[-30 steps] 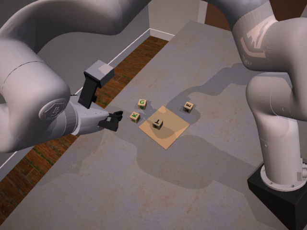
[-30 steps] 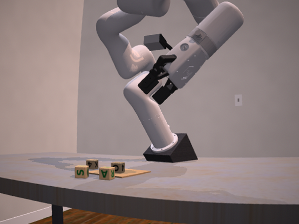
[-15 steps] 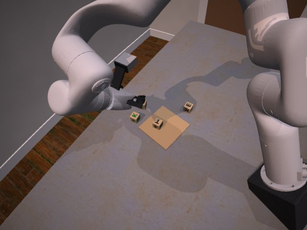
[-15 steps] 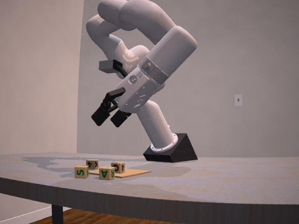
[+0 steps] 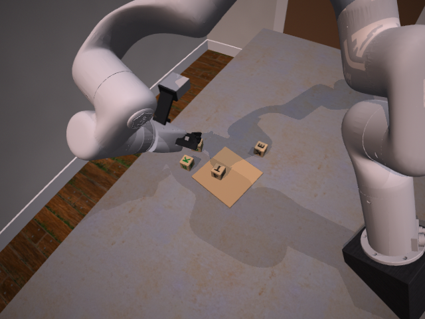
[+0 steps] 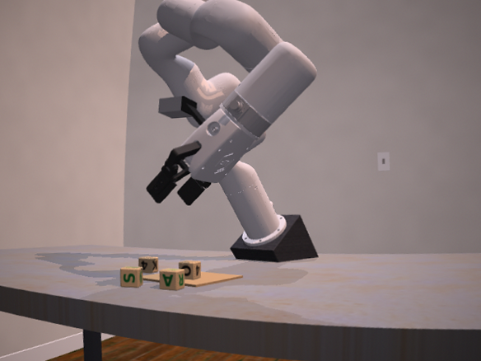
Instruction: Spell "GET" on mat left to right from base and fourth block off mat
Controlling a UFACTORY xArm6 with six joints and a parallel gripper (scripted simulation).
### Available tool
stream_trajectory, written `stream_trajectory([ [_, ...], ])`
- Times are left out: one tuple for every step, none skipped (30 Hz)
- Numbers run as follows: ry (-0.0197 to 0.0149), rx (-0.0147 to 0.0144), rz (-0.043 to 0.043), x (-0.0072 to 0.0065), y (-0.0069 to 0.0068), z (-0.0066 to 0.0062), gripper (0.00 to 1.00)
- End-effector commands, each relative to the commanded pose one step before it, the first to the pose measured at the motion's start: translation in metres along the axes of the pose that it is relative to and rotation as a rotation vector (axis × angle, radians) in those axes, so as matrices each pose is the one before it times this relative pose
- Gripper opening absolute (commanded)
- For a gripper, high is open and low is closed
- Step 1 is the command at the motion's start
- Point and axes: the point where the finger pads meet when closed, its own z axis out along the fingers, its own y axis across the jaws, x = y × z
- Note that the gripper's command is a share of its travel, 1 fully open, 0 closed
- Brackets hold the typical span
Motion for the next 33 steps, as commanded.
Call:
stream_trajectory([
  [-0.00185, 0.00074, 0.00255, 0.00053, -0.00076, -0.00073, 1.0],
  [0.0, 0.0, 0.0, 0.0, 0.0, 0.0, 1.0],
  [0.0, 0.0, 0.0, 0.0, 0.0, 0.0, 1.0],
  [0.0, 0.0, 0.0, 0.0, 0.0, 0.0, 1.0],
  [0.0, 0.0, 0.0, 0.0, 0.0, 0.0, 1.0],
  [0.0, 0.0, 0.0, 0.0, 0.0, 0.0, 1.0],
  [0.0, 0.0, 0.0, 0.0, 0.0, 0.0, 1.0],
  [0.0, 0.0, 0.0, 0.0, 0.0, 0.0, 1.0],
  [0.0, 0.0, 0.0, 0.0, 0.0, 0.0, 1.0],
  [0.0, 0.0, 0.0, 0.0, 0.0, 0.0, 1.0],
  [0.0, 0.0, 0.0, 0.0, 0.0, 0.0, 1.0],
  [0.0, 0.0, 0.0, 0.0, 0.0, 0.0, 1.0],
  [0.0, 0.0, 0.0, 0.0, 0.0, 0.0, 1.0],
  [0.0, 0.0, 0.0, 0.0, 0.0, 0.0, 1.0],
  [0.0, 0.0, 0.0, 0.0, 0.0, 0.0, 1.0],
  [0.0, 0.0, 0.0, 0.0, 0.0, 0.0, 1.0],
  [0.0, 0.0, 0.0, 0.0, 0.0, 0.0, 1.0],
  [0.0, 0.0, 0.0, 0.0, 0.0, 0.0, 1.0],
  [0.0, 0.0, 0.0, 0.0, 0.0, 0.0, 1.0],
  [0.0, 0.0, 0.0, 0.0, 0.0, 0.0, 1.0],
  [0.0, 0.0, 0.0, 0.0, 0.0, 0.0, 1.0],
  [0.0, 0.0, 0.0, 0.0, 0.0, 0.0, 1.0],
  [0.0, 0.0, 0.0, 0.0, 0.0, 0.0, 1.0],
  [0.0, 0.0, 0.0, 0.0, 0.0, 0.0, 1.0],
  [0.0, 0.0, 0.0, 0.0, 0.0, 0.0, 1.0],
  [0.0, 0.0, 0.0, 0.0, 0.0, 0.0, 1.0],
  [-0.00009, -0.00005, -0.00001, 0.00013, 0.00103, 0.00001, 1.0],
  [-0.00047, -0.00027, -0.00006, 0.00076, 0.00579, 0.00013, 1.0],
  [-0.00071, -0.00045, -0.00011, 0.00163, 0.01193, 0.00052, 1.0],
  [-0.00043, -0.00038, -0.0001, 0.00243, 0.01672, 0.00131, 1.0],
  [0.00028, -0.00007, -0.00002, 0.00286, 0.01849, 0.00223, 1.0],
  [0.0, 0.0, 0.0, 0.0, 0.0, 0.0, 1.0],
  [0.0, 0.0, 0.0, 0.0, 0.0, 0.0, 1.0],
])
